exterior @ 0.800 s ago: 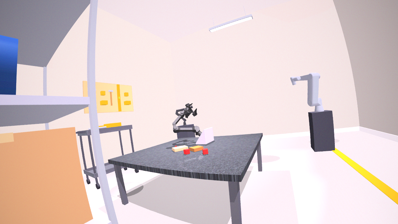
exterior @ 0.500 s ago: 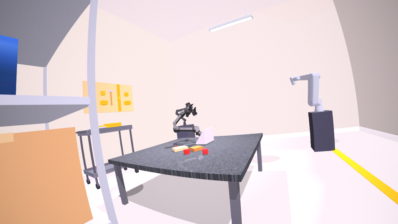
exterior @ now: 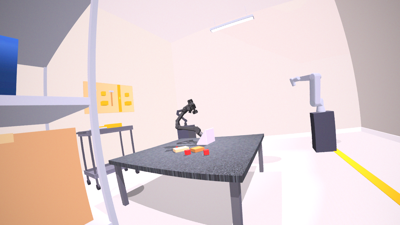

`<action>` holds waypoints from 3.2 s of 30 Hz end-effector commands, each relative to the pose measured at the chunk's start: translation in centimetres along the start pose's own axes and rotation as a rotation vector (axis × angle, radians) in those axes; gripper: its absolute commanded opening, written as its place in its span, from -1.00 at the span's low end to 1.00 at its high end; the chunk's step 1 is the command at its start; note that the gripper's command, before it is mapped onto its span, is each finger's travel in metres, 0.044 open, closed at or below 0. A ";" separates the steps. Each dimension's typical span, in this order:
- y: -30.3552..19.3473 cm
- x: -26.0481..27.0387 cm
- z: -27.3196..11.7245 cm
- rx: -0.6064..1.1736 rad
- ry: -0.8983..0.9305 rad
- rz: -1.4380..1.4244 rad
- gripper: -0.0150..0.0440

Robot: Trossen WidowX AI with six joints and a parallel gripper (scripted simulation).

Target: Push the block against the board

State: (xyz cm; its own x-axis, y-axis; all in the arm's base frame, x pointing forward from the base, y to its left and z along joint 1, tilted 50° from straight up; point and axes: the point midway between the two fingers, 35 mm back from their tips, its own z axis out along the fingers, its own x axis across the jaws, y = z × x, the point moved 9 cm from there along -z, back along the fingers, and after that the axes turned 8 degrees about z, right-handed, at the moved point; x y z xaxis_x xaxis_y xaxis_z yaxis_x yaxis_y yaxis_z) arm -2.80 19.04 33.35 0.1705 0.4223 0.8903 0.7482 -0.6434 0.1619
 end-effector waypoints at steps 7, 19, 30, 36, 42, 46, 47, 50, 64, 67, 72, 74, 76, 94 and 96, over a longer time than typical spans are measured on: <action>1.0 2.1 5.4 -0.229 -0.134 -0.129 -0.49; 4.9 3.2 12.0 -0.458 -0.338 -0.204 -0.49; 11.6 3.0 19.1 -0.629 -0.644 -0.321 -0.49; 16.5 1.9 21.9 -0.693 -0.816 -0.338 -0.49; 21.9 0.0 24.3 -0.714 -1.009 -0.357 -0.49; 25.8 -1.7 25.5 -0.702 -1.146 -0.365 -0.49; 26.9 -2.3 25.8 -0.697 -1.180 -0.365 -0.49; 29.6 -3.8 26.2 -0.673 -1.268 -0.366 -0.49; 43.0 -14.0 24.8 -0.463 -1.682 -0.270 -0.49; 44.8 -15.9 24.1 -0.417 -1.737 -0.242 -0.49; 45.8 -17.9 23.7 -0.413 -1.740 -0.240 -0.49; 46.8 -20.2 23.1 -0.414 -1.741 -0.240 -0.49; 47.1 -21.0 22.8 -0.415 -1.742 -0.241 -0.49; 46.2 -21.3 22.9 -0.414 -1.742 -0.240 -0.49; 46.0 -21.4 22.9 -0.414 -1.742 -0.240 -0.49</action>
State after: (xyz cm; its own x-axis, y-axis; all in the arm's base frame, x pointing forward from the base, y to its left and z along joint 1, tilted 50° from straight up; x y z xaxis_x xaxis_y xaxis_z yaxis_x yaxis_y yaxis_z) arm 42.94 -5.08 12.26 0.7028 0.4616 -0.5413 0.7114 -0.4567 0.5341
